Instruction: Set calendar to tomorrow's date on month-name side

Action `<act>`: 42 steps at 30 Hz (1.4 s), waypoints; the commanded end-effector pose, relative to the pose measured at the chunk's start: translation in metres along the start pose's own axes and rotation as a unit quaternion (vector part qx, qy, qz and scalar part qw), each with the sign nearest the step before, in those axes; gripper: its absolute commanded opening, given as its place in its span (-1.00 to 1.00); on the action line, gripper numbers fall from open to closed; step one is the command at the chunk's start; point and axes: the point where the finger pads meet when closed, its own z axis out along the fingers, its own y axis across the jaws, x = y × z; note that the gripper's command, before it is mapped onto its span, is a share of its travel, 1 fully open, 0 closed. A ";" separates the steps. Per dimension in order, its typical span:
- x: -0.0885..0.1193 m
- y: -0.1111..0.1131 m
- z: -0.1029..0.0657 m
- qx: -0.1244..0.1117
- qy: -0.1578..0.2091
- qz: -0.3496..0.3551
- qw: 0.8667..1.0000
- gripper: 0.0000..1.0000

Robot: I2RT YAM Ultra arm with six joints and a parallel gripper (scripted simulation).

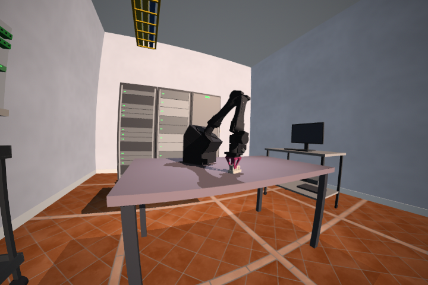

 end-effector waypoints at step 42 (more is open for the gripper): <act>0.039 -0.008 -0.091 0.001 0.000 0.232 0.973 -0.45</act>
